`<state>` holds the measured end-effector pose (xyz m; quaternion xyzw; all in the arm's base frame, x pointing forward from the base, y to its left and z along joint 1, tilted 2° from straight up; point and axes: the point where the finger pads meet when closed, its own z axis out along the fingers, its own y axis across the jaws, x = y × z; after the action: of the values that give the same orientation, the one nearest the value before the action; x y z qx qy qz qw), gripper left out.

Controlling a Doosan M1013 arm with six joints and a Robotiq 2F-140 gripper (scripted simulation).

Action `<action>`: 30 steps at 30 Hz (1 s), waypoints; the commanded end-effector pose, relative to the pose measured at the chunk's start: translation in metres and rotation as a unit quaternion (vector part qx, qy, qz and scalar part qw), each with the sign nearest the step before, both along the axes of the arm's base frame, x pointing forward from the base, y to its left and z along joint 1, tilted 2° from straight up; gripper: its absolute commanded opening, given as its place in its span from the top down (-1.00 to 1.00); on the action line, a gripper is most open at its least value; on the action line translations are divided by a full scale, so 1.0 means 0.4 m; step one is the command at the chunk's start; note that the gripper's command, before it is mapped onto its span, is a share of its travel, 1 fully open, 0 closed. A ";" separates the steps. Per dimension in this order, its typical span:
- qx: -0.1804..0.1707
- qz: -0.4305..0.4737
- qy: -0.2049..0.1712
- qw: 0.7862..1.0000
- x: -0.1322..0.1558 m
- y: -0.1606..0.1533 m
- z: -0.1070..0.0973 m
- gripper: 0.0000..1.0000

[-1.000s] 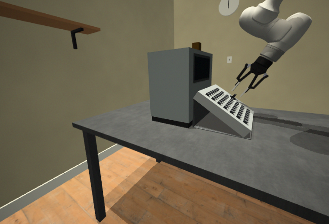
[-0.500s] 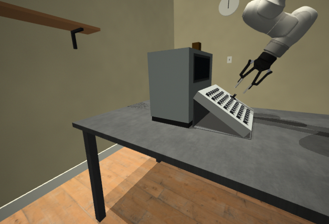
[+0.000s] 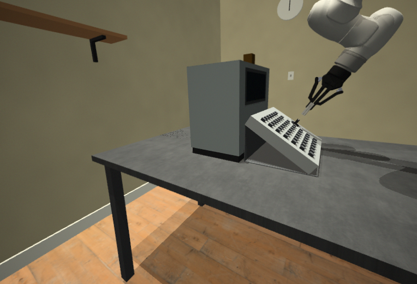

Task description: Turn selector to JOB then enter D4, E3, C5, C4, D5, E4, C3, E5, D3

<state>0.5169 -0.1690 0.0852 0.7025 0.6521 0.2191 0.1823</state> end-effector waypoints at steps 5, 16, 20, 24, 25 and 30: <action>0.000 0.000 0.000 1.000 0.000 0.000 0.000 1.00; 0.000 0.000 0.000 1.000 0.000 0.000 0.000 1.00; 0.000 0.000 0.000 1.000 0.000 0.000 0.000 1.00; -0.002 0.003 0.000 1.000 0.011 0.047 0.002 1.00; -0.003 0.005 0.000 1.000 0.018 0.081 0.003 1.00; -0.009 0.014 -0.001 1.000 0.049 0.218 0.009 1.00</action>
<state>0.5274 -0.1251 0.0868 0.6961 0.6593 0.2174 0.1831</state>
